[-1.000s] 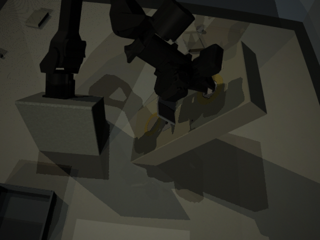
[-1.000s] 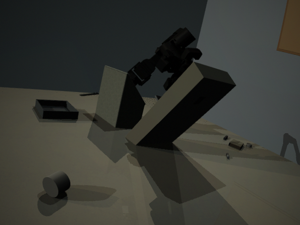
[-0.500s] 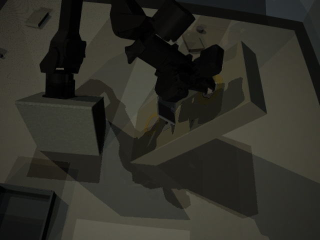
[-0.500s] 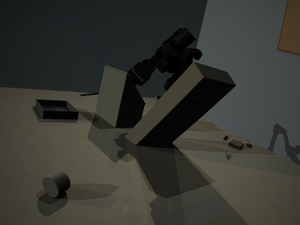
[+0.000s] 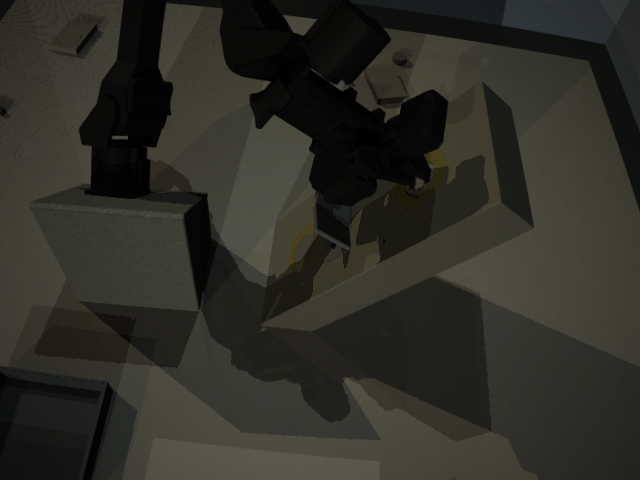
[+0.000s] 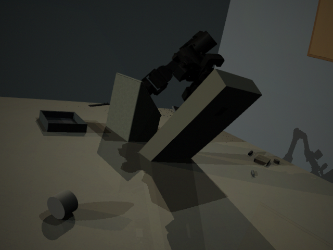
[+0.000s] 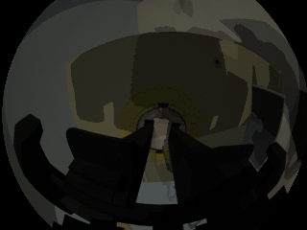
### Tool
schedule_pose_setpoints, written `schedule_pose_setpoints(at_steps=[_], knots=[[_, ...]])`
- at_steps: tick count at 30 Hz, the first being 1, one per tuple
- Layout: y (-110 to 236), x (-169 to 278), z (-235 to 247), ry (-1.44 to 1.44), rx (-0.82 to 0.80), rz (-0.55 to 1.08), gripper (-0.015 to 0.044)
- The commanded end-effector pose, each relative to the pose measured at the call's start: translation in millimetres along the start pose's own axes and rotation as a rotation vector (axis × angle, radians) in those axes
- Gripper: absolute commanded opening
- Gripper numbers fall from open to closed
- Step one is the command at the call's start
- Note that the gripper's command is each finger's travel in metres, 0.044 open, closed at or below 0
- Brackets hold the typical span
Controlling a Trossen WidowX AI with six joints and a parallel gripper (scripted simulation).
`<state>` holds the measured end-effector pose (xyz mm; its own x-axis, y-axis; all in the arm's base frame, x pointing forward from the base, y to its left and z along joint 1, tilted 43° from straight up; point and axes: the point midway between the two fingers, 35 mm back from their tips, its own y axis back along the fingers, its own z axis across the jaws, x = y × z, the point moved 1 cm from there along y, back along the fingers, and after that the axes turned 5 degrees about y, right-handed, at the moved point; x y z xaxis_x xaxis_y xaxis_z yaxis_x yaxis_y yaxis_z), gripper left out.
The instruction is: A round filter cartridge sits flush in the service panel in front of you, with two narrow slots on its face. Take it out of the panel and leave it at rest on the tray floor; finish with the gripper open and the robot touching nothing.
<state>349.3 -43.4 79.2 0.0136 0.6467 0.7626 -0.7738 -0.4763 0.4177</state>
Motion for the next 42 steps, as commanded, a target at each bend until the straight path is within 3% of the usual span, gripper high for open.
schedule_pose_setpoints(at_steps=[1,42], knots=[[-0.8,-0.3,0.4,0.009,-0.003,-0.005,0.0],[-7.9,-1.9,-0.7,1.38,0.013,-0.009,0.0]])
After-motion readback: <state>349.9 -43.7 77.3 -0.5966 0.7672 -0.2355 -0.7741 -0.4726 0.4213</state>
